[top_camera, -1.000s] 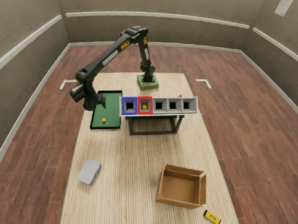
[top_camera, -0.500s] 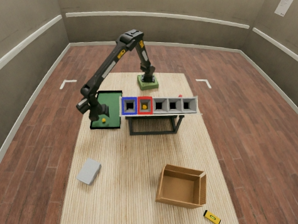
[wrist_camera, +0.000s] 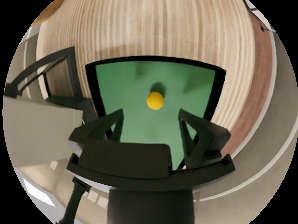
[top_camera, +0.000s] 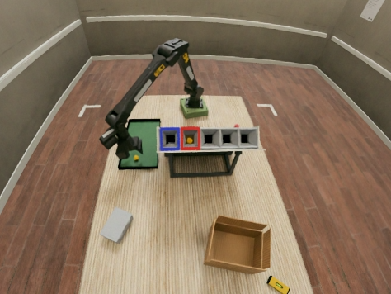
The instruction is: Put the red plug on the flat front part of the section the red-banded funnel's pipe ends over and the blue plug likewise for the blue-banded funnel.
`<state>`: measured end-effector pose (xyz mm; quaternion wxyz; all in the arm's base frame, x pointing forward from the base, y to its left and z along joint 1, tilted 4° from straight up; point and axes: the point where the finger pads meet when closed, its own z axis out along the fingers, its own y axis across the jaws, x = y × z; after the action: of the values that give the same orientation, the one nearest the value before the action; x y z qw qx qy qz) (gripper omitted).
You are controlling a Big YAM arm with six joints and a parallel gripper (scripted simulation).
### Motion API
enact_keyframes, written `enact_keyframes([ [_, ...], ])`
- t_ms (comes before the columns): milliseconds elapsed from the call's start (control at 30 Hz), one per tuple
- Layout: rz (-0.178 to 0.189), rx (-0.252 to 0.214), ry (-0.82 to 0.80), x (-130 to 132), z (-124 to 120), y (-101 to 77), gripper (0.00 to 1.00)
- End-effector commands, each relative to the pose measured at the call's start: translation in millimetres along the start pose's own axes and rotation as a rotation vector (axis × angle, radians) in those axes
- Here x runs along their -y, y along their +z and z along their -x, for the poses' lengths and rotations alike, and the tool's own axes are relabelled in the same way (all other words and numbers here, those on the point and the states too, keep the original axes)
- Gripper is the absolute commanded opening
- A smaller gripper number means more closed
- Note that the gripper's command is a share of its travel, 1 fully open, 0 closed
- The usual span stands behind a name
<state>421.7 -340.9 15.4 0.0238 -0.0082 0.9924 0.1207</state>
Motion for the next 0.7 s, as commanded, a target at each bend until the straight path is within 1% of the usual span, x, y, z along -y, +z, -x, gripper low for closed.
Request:
enact_keyframes([
  [0,-0.026,0.028,-0.008,0.5,10.4,-13.6,0.8],
  [367,-0.013,0.015,-0.005,0.4,10.1,-11.7,0.8],
  [667,-0.014,0.016,-0.005,0.5,10.3,-11.8,0.8],
])
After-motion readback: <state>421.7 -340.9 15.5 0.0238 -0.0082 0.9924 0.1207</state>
